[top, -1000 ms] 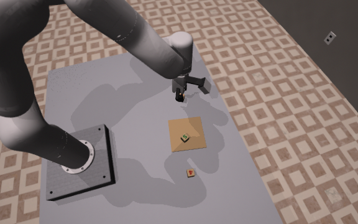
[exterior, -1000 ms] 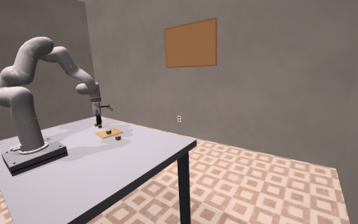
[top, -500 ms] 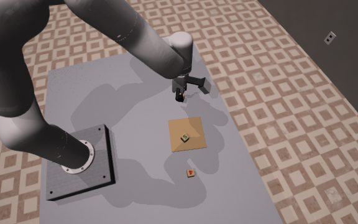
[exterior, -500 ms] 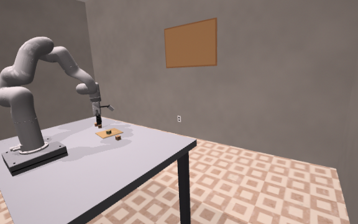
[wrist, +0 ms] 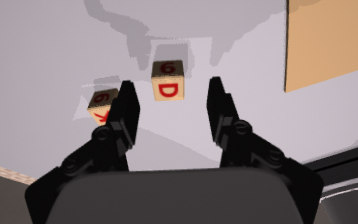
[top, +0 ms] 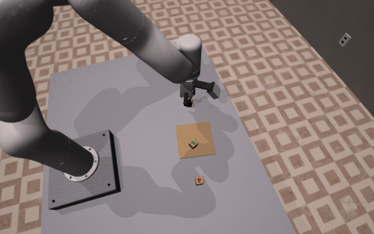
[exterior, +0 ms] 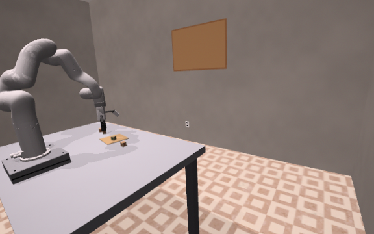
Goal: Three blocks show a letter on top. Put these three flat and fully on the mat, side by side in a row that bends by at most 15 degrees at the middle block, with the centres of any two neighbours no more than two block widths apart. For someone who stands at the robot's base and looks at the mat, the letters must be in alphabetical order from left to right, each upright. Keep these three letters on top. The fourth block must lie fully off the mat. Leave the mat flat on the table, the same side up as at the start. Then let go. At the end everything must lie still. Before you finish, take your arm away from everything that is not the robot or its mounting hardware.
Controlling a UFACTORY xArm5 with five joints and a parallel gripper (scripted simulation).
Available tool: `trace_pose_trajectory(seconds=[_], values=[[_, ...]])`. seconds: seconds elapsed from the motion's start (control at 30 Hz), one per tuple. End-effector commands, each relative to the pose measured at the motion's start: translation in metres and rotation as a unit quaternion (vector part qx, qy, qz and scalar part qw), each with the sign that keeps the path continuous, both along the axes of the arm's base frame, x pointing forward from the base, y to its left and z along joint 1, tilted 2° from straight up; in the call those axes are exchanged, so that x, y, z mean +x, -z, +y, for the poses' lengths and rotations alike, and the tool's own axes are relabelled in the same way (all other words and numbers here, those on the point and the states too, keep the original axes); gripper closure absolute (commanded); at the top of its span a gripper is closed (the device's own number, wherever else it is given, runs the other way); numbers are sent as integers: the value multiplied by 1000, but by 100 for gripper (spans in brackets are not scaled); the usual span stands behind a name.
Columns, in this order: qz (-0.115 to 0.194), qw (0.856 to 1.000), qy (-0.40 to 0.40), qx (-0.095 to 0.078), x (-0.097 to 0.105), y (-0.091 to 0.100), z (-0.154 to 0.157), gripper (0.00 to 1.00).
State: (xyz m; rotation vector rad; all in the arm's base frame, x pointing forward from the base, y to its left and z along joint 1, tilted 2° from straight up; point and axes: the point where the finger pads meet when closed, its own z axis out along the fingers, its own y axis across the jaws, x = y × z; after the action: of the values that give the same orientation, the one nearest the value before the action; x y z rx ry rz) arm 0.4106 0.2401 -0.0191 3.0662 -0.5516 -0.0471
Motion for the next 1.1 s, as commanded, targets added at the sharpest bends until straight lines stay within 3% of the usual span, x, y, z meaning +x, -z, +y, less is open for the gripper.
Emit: trace_pose_trajectory(seconds=[0.0, 0.5, 1.07], values=[[-1, 1000, 0, 1, 1, 3, 0, 37], [-1, 1000, 0, 1, 1, 23, 0, 37], [-1, 1000, 0, 1, 0, 24, 0, 37]])
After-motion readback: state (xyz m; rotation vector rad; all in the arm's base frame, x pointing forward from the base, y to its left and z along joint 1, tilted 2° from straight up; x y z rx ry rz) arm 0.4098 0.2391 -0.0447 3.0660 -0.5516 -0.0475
